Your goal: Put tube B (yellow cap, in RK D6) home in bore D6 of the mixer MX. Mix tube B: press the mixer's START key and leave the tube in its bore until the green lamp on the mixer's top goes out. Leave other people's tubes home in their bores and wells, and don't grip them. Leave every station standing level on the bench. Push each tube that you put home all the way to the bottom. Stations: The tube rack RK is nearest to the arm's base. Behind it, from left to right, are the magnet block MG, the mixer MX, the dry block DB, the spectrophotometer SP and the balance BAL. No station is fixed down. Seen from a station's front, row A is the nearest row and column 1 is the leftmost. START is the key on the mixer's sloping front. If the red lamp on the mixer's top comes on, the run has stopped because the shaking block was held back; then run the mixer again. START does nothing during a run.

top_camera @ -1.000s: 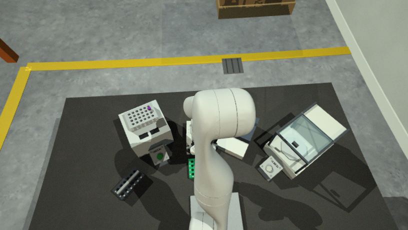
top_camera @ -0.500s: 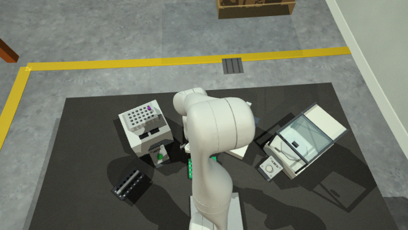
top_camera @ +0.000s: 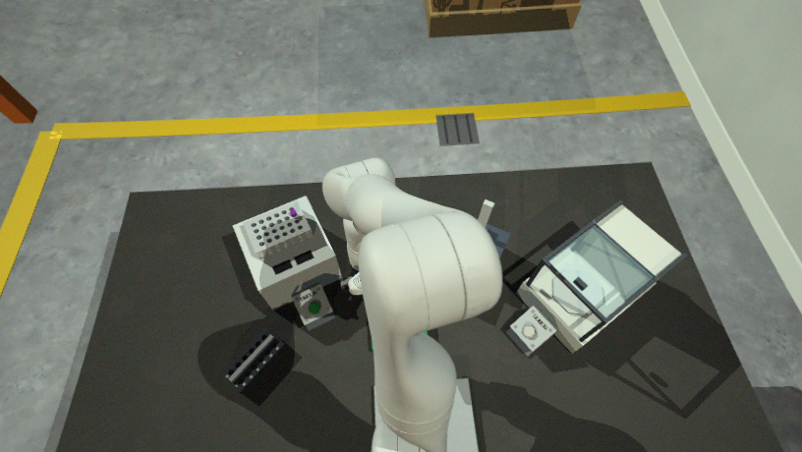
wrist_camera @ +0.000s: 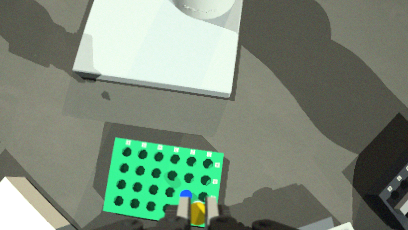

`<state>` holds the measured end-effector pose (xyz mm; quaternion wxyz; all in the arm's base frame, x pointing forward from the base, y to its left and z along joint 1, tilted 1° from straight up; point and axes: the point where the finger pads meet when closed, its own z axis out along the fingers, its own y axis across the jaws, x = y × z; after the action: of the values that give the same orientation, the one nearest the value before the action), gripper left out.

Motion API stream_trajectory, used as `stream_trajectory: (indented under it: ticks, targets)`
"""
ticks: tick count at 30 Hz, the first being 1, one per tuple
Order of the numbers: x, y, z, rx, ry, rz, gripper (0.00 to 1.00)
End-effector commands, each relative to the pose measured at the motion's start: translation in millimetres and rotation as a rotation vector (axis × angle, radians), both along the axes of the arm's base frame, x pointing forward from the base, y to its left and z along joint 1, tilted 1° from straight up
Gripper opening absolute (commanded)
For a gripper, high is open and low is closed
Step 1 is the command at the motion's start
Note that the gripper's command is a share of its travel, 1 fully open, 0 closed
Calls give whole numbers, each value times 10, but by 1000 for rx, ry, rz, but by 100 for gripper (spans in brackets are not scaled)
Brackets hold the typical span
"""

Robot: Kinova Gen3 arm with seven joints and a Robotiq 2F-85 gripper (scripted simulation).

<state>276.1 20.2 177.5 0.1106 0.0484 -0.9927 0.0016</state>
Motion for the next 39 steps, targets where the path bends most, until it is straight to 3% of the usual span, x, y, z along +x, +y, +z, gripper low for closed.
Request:
stream_trajectory:
  ticks: [1, 18, 35, 39]
  targets:
    - [2, 42, 80, 0, -1, 0, 10]
    - [-5, 282, 519, 0, -1, 0, 10]
    - [-139, 701, 535, 3, -3, 260, 10]
    - [-180, 827, 536, 3, -3, 260, 10]
